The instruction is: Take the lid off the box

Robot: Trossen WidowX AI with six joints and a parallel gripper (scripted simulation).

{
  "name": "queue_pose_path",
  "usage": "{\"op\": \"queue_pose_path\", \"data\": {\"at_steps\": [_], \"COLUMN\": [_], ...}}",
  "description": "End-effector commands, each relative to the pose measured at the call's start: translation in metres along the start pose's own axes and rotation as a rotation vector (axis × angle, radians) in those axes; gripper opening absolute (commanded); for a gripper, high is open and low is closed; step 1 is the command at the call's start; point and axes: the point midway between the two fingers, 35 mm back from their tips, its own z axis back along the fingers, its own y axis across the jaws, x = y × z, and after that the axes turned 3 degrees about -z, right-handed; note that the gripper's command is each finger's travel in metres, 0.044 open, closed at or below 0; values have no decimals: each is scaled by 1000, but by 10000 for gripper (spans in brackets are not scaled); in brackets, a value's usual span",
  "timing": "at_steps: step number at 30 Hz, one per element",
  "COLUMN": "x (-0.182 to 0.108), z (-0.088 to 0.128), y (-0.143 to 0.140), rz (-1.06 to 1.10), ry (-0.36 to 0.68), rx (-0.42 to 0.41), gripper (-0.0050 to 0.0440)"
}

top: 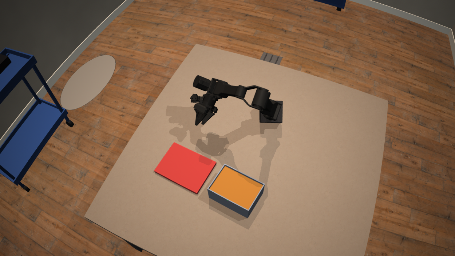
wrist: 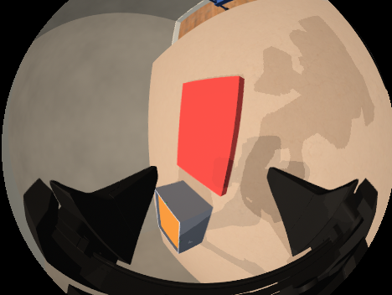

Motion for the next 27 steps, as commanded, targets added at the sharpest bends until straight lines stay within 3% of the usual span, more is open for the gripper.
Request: {"op": "queue_pose_path", "data": {"at_steps": [1,27], "x": [-3,-7], "z": [1,1], "y": [0,-4], "rz": [-40,-115], "ry": [16,25], "rx": [-8,-15], "gripper": [440,440]}}
